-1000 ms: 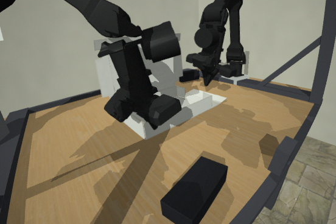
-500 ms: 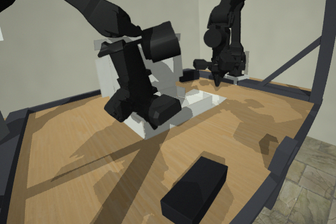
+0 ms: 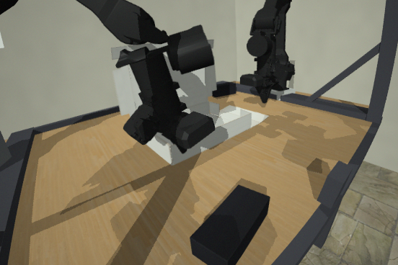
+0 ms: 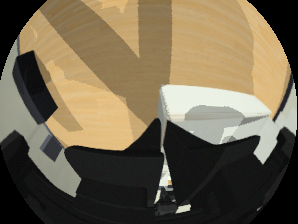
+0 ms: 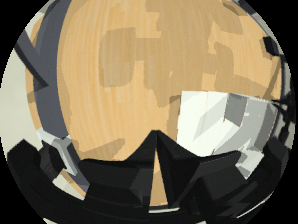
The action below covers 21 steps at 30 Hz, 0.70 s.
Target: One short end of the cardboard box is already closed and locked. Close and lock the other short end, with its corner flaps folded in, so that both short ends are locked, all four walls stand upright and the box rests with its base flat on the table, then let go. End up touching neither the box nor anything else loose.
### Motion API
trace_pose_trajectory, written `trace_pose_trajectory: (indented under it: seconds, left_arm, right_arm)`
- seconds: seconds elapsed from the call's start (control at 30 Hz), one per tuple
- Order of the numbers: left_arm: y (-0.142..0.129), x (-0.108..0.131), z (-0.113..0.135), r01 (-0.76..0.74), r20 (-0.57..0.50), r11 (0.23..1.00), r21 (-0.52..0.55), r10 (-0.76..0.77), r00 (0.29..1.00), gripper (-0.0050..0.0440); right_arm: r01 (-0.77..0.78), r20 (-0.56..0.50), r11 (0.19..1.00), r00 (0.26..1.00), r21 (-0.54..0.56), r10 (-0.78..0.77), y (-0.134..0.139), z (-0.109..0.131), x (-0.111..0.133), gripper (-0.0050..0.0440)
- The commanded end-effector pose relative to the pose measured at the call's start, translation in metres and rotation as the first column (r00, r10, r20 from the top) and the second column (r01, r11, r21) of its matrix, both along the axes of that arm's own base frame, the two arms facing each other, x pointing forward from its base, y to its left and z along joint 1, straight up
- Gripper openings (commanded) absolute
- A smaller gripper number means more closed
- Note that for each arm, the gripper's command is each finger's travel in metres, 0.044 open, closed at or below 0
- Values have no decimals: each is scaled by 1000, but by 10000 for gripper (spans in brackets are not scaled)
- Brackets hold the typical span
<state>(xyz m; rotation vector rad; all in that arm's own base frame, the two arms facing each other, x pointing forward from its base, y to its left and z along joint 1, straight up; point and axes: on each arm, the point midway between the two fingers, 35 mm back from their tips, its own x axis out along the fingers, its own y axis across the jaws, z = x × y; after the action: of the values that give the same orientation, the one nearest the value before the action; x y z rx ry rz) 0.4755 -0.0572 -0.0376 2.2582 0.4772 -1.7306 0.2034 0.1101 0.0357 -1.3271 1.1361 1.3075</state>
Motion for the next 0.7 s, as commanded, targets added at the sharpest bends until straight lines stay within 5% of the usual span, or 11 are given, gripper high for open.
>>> trace_pose_trajectory:
  seconds: [0.0, 0.17, 0.53, 0.67]
  left_arm:
    - [-2, 7, 15, 6, 37, 1000, -9, -6, 999, 6]
    - [-2, 7, 15, 6, 37, 1000, -9, -6, 999, 6]
    - [-2, 7, 15, 6, 37, 1000, -9, -6, 999, 6]
    - [-2, 7, 15, 6, 37, 1000, -9, -6, 999, 6]
  right_arm:
    - [-21, 20, 1000, 1000, 14, 21, 1, 3, 0, 0]
    - [-26, 71, 1000, 997, 16, 25, 1, -3, -1, 0]
    - [-40, 409, 996, 912, 76, 5, 0, -29, -8, 0]
    - [-40, 425, 996, 905, 81, 2, 0, -30, -8, 0]
